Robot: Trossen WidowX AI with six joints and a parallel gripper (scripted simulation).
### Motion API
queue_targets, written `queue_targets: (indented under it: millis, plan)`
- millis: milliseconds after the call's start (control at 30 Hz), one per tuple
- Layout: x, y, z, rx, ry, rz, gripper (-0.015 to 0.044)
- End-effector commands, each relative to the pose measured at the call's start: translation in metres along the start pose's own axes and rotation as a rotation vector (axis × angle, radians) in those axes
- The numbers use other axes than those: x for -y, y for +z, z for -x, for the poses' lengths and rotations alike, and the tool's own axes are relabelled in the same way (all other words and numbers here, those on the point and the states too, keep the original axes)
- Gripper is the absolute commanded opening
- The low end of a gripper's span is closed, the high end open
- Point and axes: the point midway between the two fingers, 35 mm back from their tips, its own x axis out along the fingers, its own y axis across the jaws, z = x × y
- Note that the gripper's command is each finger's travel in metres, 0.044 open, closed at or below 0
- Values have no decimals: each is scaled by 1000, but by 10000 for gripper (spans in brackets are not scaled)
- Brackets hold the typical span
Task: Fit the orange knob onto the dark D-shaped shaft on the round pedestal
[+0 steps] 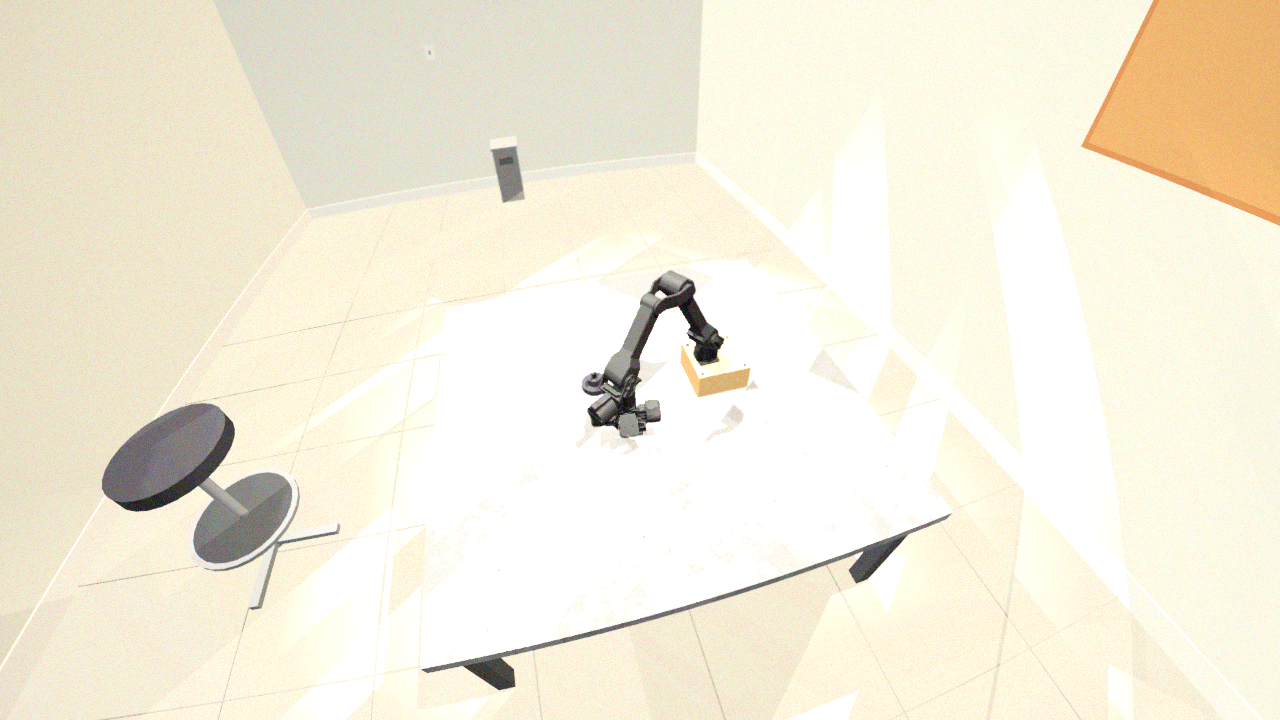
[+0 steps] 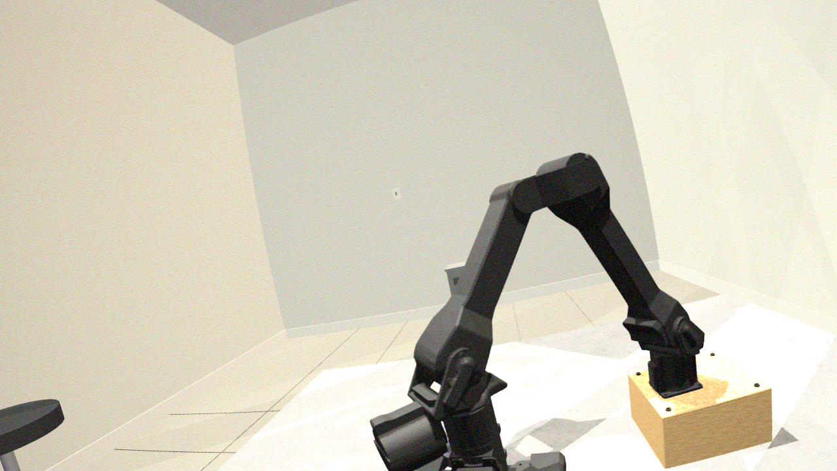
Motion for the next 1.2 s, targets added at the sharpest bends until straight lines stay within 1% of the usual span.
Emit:
queue_targets:
  millis: [0,133,333,1167]
  plan:
    - [0,-1,-1,-4,-3,3,207]
    - [0,-1,-1,-4,-3,3,180]
    - [0,-1,0,14,-2,2,180]
    - [1,-28,10,449,-1,1,180]
